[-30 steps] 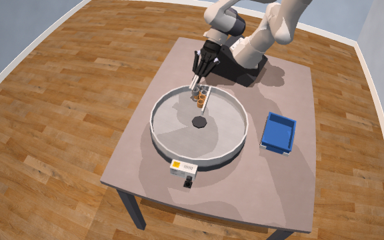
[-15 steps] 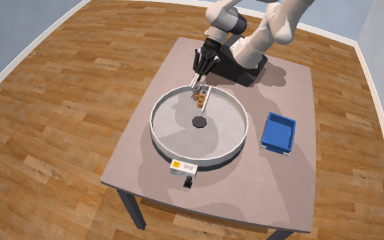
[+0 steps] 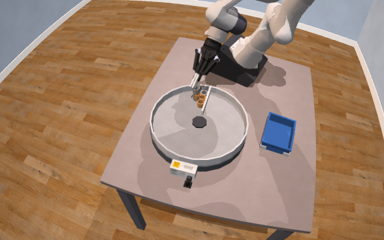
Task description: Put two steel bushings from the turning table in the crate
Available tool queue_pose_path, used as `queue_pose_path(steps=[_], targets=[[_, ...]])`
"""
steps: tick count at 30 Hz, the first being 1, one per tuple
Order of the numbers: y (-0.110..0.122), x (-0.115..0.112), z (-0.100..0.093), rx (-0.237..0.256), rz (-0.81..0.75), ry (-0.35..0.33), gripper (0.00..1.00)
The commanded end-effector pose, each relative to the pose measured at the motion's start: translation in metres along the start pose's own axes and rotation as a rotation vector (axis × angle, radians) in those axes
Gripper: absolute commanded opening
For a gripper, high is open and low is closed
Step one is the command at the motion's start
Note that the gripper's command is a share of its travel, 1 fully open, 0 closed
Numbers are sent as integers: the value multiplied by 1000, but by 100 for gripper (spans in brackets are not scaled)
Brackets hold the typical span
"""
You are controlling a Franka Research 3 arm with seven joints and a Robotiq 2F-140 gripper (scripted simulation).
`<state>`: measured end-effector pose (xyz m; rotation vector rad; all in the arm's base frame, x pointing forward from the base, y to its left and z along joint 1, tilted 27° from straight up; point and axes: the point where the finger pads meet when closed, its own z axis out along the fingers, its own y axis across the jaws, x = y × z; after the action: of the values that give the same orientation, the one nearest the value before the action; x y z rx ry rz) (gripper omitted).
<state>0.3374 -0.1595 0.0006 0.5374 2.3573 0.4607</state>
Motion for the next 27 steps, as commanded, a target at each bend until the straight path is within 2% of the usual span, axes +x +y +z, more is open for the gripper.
queue_pose_path(steps=[1,13,16,20,24,26,27], targets=[[1,0,0,-2,11,-1,0],[1,-1,0,-2,10,0,0],[8,-5,3,6,4,8,0],[40,-22,14,34,-17,35,0],[102,-40,25,68,-42,51,0],[102,-40,25,68,-42,51,0],[125,-42,27,76,-48,51,0]])
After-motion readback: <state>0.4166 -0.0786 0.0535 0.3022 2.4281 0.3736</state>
